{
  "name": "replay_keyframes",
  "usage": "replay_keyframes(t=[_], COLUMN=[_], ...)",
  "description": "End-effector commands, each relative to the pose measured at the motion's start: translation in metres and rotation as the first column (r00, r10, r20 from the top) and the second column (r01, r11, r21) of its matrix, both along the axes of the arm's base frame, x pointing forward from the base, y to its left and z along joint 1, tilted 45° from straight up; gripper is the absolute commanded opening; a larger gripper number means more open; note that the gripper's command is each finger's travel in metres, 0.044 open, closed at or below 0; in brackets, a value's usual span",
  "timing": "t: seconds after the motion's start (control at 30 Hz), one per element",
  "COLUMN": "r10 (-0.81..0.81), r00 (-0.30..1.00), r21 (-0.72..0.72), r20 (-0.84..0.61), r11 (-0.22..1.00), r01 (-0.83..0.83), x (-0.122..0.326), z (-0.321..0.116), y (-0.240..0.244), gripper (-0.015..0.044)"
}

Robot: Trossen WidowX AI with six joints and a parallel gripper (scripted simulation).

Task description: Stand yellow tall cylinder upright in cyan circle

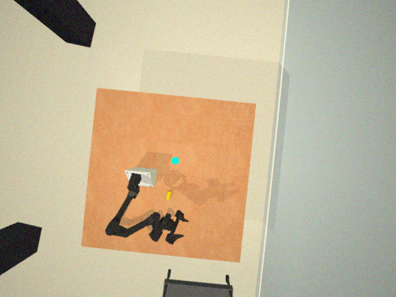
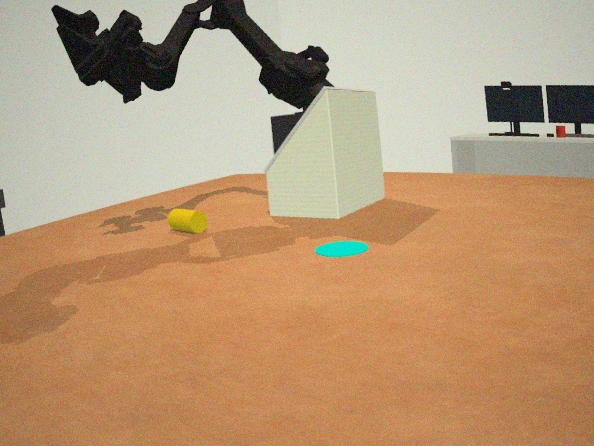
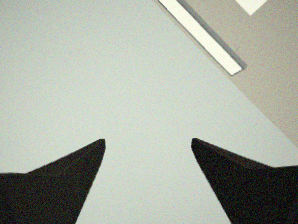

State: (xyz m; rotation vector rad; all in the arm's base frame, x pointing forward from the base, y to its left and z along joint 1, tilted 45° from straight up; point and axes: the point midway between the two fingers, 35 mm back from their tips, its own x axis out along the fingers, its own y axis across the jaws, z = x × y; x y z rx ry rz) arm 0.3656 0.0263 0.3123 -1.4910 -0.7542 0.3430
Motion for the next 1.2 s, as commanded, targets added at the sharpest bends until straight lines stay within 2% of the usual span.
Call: replay_keyframes(t=[0.0, 0.1, 0.23, 0.4, 0.53, 0.7, 0.87, 0.97, 1.07, 1.17], r10=[-0.007, -0.103, -0.258, -0.453, -0.565, -0.711, -0.855, -0.926, -0.974, -0.981], r00=[1.000, 0.979, 0.849, 0.535, 0.330, 0.085, -0.105, -0.163, -0.170, -0.165], r21=[0.007, 0.084, 0.083, -0.141, -0.330, -0.589, -0.828, -0.931, -0.988, -0.994], r20=[-0.011, -0.176, -0.462, -0.713, -0.756, -0.698, -0.507, -0.340, -0.150, -0.106], r11=[1.000, 0.989, 0.940, 0.840, 0.765, 0.637, 0.450, 0.306, 0.142, 0.103], r01=[0.007, 0.119, 0.331, 0.525, 0.553, 0.497, 0.335, 0.201, 0.057, 0.025], x=[0.002, 0.024, 0.048, 0.041, 0.020, -0.019, -0.068, -0.097, -0.122, -0.127], z=[-0.001, -0.022, -0.074, -0.151, -0.188, -0.221, -0.235, -0.231, -0.219, -0.215], y=[0.000, -0.005, -0.013, -0.021, -0.027, -0.039, -0.056, -0.068, -0.080, -0.082], gripper=[0.0374, 0.0309, 0.0309, 0.0309, 0.0309, 0.0309, 0.0309, 0.0309, 0.0309, 0.0309])
